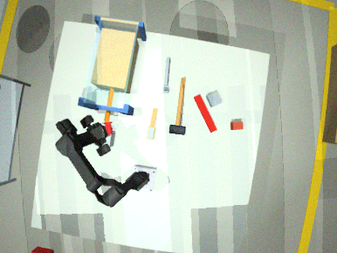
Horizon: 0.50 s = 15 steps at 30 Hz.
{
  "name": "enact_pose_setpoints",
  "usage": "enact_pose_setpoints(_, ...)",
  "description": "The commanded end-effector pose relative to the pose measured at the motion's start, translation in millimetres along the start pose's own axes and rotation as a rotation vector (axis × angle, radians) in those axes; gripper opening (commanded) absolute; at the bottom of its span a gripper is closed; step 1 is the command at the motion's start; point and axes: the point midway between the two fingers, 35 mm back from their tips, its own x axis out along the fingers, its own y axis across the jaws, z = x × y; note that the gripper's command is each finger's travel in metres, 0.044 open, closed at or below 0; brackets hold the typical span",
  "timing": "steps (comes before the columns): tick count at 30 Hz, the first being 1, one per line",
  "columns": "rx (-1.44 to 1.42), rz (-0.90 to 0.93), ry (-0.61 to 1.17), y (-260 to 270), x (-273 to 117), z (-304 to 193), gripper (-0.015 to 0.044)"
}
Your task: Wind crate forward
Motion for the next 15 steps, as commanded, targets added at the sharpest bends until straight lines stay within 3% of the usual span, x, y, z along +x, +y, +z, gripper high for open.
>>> enact_pose_setpoints(1, 0.002, -0.004, -0.011, -0.7, 7.7, -1.8, 0.0000)
enact_pose_setpoints(15, 0.003, -0.004, -0.014, -2.1, 29.1, -9.2, 0.0000)
